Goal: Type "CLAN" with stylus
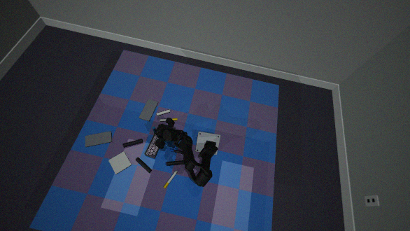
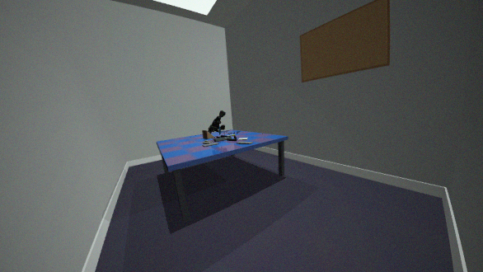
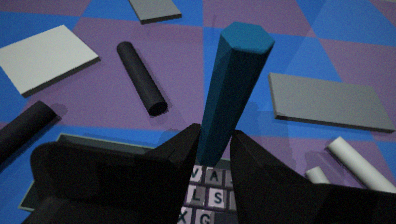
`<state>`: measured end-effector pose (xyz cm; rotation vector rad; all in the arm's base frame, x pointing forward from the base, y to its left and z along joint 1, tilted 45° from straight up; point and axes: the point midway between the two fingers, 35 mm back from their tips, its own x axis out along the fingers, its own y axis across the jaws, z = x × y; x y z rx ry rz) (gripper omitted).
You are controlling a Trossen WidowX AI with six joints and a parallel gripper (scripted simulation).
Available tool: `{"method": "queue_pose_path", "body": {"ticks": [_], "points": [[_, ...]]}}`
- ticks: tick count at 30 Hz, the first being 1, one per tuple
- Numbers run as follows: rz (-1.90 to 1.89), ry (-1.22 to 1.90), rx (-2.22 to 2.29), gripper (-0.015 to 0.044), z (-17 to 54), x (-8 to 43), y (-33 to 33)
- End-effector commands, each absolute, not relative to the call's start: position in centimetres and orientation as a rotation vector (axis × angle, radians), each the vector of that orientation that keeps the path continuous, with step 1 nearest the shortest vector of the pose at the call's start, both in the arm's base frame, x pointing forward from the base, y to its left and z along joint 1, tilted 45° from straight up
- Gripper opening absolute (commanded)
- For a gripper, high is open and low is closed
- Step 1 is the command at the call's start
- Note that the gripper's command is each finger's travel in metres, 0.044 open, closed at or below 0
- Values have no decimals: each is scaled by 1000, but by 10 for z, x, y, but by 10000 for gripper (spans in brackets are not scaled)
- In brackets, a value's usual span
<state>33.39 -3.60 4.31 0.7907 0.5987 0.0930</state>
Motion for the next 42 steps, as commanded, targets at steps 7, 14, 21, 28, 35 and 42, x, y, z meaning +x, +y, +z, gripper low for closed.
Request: {"method": "queue_pose_path", "body": {"ticks": [7,14,21,28,35,42], "points": [[93,589,788,0,61,325,-23],[94,588,789,0,50,323,-11],[94,588,789,0,48,323,-9],[94,588,789,0,48,323,-9],[94,588,789,0,48,323,-9],[94,588,789,26,48,323,-9]]}}
